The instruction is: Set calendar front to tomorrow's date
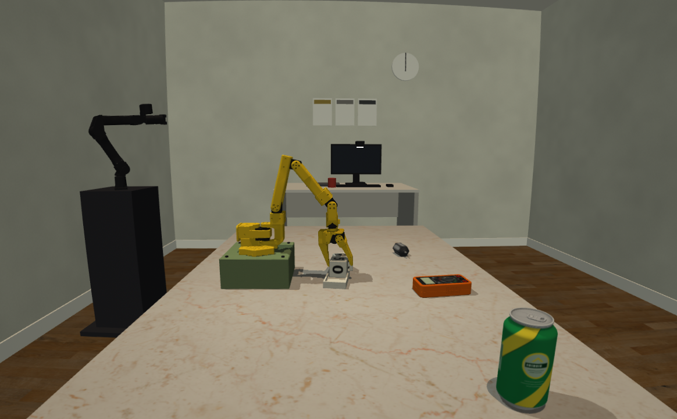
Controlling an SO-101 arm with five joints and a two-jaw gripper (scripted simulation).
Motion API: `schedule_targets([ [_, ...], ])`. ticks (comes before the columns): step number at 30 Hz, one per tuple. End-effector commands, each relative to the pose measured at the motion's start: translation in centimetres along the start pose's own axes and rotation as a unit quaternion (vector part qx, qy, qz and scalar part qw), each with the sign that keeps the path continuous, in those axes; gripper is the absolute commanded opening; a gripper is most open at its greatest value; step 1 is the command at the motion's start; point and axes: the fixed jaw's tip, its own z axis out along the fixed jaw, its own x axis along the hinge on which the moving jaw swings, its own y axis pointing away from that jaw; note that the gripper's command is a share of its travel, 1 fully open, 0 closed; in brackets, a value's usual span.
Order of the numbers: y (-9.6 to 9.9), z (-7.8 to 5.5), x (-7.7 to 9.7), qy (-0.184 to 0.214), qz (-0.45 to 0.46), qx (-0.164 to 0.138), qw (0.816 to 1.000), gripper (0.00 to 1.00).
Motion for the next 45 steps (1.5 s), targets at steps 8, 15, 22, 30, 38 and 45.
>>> schedule_targets([
  [8, 0.1, -1.0, -0.2, 0.0, 0.001, -0.006, 1.0, 0.36],
  [15, 0.0, -2.8, -0.2, 0.0, 0.001, -0.006, 1.0, 0.36],
  [22, 0.2, -5.1, -0.1, 0.0, 0.001, -0.006, 1.0, 0.36],
  [30, 0.3, -5.9, -0.1, 0.0, 0.001, -0.006, 1.0, 0.36],
  [38, 0.3, -5.9, -0.1, 0.0, 0.001, -0.006, 1.0, 0.36],
  [45, 0.3, -5.9, -0.1, 0.0, 0.001, -0.006, 1.0, 0.36],
])
